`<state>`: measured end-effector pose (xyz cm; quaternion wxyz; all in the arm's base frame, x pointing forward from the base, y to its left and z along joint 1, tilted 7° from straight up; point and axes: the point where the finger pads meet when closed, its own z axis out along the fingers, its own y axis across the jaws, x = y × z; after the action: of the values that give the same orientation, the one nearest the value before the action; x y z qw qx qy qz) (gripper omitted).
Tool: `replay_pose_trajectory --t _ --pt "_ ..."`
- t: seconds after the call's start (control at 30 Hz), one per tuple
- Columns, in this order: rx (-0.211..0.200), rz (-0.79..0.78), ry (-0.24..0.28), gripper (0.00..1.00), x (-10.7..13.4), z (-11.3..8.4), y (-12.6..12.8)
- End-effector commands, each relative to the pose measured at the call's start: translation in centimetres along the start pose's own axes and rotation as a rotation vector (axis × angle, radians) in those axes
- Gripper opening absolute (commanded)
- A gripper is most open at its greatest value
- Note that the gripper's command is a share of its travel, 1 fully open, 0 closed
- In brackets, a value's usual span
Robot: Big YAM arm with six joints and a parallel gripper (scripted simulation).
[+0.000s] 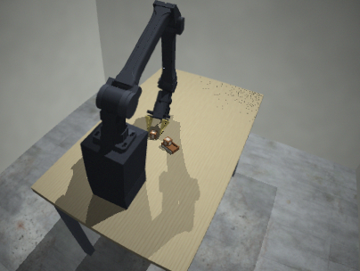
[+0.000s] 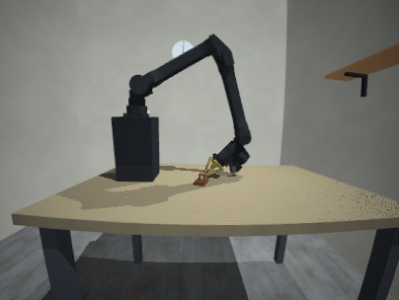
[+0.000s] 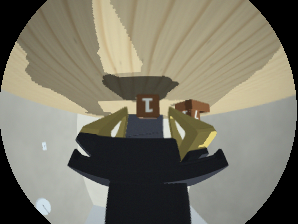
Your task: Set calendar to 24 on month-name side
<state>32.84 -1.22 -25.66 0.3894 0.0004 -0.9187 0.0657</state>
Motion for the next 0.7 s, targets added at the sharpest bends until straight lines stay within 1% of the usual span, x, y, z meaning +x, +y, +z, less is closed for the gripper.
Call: replay_pose_trajectory --t 0.0,0.07,0.13,0.2,0.3,0.5,0.67 --pt "-0.005 -0.008 -0.039 0.63 -1.1 -1.3 -0.3" --pt "-0.005 -0.008 -0.043 0.63 -1.1 -1.6 -0.4" --pt "-0.005 -0.007 -0.054 0.63 -0.8 -2.6 -0.4" --pt "-0.005 -0.007 -0.054 0.63 -0.8 -2.6 -0.4" --pt "-0.001 -0.014 -0.018 0.63 0.6 -2.1 -0.3" --pt "0.007 -0.020 -0.020 0.63 1.7 -3.2 0.3" --pt "0.005 -0.008 -0.020 0.63 3.0 -4.3 0.2"
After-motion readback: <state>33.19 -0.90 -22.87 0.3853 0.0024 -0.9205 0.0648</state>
